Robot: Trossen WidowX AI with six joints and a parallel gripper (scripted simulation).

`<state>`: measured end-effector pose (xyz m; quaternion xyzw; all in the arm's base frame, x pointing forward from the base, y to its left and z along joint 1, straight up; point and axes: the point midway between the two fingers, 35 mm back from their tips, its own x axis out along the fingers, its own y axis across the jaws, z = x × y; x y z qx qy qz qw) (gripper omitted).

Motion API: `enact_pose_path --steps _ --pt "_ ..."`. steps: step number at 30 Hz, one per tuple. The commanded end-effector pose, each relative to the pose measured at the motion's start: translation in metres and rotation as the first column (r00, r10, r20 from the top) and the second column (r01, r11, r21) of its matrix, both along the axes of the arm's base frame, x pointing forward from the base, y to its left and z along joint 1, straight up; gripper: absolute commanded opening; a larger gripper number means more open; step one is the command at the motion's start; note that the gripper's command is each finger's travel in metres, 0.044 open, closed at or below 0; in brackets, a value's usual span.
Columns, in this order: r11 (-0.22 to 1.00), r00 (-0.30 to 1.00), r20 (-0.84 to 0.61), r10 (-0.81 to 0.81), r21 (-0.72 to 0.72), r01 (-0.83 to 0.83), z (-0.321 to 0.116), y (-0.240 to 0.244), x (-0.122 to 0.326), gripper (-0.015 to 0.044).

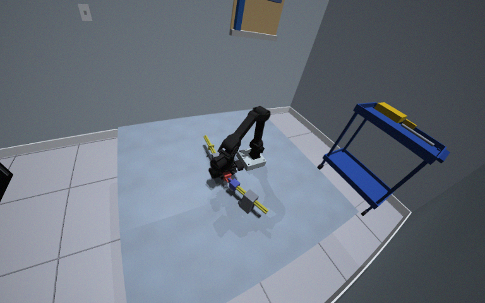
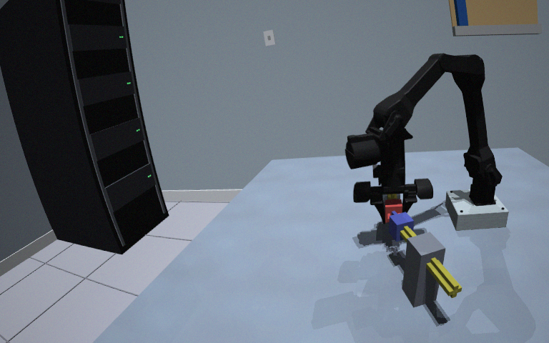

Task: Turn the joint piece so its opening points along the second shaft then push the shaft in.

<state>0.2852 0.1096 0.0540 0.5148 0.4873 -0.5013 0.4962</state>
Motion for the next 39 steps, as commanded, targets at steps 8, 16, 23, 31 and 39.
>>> enact_pose_path --steps 8,16,23,31,39 --pt "1.000 1.000 0.000 0.000 -0.001 0.000 0.000 0.000 0.000 0.0226" --pt "1.000 1.000 0.000 0.000 -0.001 0.000 0.000 0.000 0.000 0.0436" --pt "1.000 1.000 0.000 0.000 -0.001 0.000 0.000 0.000 0.000 0.0440" --pt "0.997 1.000 -0.003 -0.002 -0.071 0.002 0.026 0.002 -0.001 0.0440" --pt "0.994 0.996 -0.008 0.084 -0.072 -0.084 0.036 0.002 0.001 0.0440"
